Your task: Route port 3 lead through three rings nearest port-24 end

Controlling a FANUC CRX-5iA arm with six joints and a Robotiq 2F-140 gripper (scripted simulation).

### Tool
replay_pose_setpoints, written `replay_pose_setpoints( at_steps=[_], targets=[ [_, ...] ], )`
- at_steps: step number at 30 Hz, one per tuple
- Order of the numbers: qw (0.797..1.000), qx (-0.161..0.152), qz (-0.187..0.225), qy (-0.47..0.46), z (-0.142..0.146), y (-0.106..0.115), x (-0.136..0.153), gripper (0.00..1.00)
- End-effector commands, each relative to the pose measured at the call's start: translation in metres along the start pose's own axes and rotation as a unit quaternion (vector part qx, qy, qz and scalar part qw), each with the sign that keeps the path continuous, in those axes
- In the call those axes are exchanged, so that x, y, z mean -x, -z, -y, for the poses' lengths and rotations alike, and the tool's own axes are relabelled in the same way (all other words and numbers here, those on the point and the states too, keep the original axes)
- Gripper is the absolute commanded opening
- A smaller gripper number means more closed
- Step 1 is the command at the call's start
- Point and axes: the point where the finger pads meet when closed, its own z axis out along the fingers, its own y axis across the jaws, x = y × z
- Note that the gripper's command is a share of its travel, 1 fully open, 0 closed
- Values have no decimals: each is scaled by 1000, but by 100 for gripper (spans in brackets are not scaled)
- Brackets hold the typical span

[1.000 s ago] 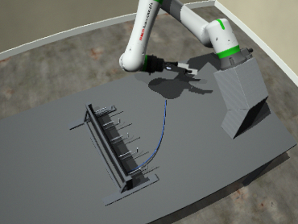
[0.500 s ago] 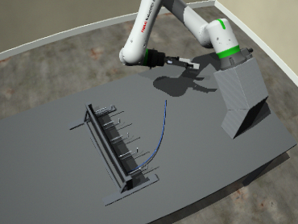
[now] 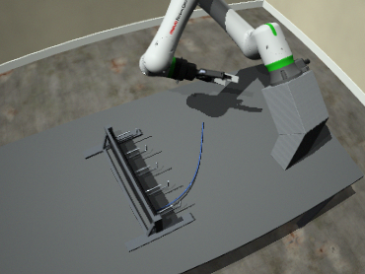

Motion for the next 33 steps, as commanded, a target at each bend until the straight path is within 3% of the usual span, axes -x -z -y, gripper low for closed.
replay_pose_setpoints(
  at_steps=[1, 11, 26, 28, 29, 33],
  targets=[
    [996, -10, 24, 79, -5, 18, 11, 100],
    [976, -33, 60, 205, -15, 48, 26, 100],
    [881, -100, 114, 448, -42, 111, 51, 100],
    [881, -100, 114, 448, -42, 111, 51, 100],
    [857, -114, 120, 487, -48, 122, 54, 100],
    [825, -133, 127, 535, -55, 136, 58, 100]
  ],
)
